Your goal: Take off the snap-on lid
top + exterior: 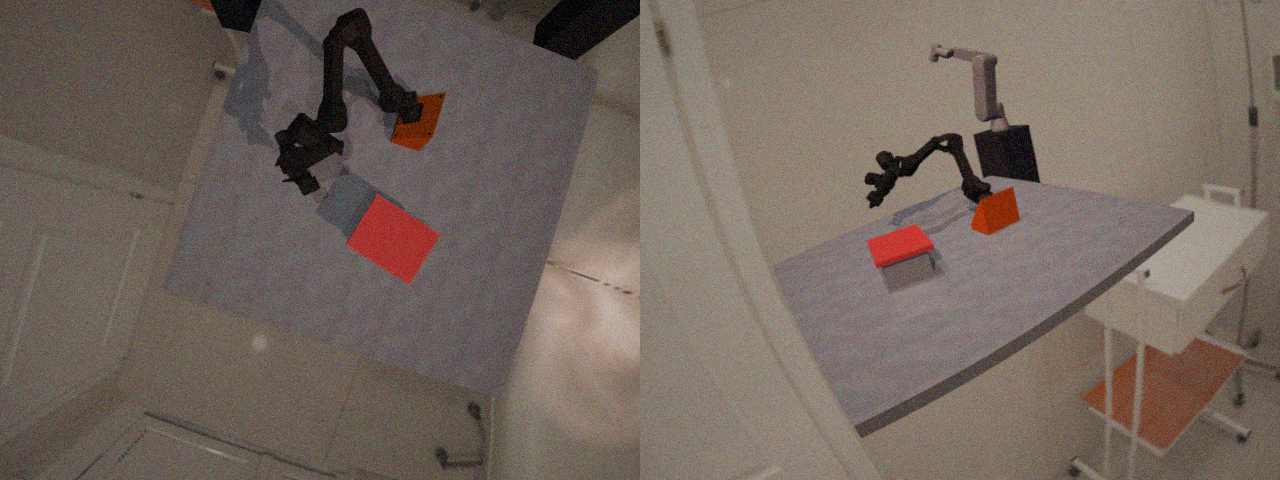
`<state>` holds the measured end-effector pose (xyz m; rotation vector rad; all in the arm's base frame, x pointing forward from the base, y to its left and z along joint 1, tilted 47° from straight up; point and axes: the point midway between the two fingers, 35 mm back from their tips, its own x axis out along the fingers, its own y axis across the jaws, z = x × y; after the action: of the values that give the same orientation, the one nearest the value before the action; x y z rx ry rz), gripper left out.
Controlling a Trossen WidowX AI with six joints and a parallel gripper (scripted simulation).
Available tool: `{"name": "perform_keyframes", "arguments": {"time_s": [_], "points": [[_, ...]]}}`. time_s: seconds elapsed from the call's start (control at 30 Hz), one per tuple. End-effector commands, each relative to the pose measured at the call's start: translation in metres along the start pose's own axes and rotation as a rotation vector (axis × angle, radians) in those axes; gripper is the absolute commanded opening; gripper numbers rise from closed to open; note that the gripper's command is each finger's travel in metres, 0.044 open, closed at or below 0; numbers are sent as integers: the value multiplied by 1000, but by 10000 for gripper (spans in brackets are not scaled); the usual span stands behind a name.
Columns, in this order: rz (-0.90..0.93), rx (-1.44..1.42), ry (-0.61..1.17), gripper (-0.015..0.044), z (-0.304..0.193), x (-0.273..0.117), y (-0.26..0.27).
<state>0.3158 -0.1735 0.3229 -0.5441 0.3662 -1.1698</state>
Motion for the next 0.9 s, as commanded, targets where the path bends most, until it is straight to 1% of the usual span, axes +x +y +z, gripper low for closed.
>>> {"name": "perform_keyframes", "arguments": {"time_s": [0.0, 0.17, 0.4, 0.47, 0.63, 0.8, 0.87], "points": [[147, 142, 51, 235, -13, -26, 69], [223, 199, 82, 235, -22, -47, 104], [335, 343, 161, 235, -46, -96, 164], [342, 371, 173, 235, -49, -102, 170], [374, 558, 251, 235, -73, -147, 204], [381, 657, 286, 235, -87, -171, 218], [383, 727, 306, 235, -97, -188, 225]]}}
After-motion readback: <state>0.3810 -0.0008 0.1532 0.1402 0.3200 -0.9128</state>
